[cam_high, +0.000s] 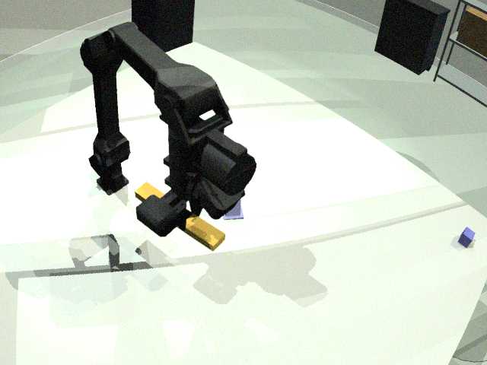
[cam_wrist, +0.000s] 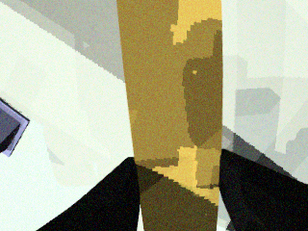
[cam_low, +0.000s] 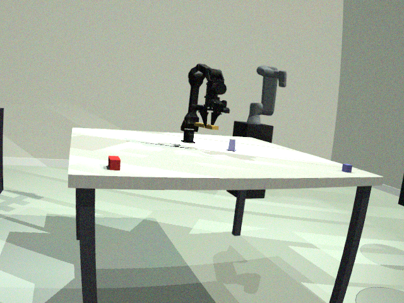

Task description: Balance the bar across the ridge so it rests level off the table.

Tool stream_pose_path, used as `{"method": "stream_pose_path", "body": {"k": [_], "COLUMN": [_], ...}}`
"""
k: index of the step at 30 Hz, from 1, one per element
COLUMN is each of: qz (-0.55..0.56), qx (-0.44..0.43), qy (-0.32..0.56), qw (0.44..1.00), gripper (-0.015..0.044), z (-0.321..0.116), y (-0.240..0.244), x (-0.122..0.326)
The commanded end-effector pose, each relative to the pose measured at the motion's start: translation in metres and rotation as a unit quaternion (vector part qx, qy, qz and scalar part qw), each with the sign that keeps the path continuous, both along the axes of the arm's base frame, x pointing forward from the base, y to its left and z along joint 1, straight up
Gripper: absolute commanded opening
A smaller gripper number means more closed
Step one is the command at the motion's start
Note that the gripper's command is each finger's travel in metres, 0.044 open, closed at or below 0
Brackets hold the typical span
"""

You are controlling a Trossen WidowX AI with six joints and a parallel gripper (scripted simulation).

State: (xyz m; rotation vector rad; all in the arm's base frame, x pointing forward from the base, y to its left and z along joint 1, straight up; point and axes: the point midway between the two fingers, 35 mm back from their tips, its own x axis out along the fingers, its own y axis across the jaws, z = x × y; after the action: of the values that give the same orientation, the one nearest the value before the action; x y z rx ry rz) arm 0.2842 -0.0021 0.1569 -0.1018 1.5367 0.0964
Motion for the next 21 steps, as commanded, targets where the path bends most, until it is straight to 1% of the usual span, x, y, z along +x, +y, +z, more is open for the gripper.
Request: {"method": "stream_pose_path", "body": {"k": [1, 21], "qz": [-0.040, -0.225], "qx": [0.003, 0.013], "qy": [0.000, 0.001], "qw": [0.999, 0.974], "gripper": [0.0000, 0.0000], "z": [0.001, 0.002], "y": [0.016, 0.090], "x": [0.004, 0.005]}}
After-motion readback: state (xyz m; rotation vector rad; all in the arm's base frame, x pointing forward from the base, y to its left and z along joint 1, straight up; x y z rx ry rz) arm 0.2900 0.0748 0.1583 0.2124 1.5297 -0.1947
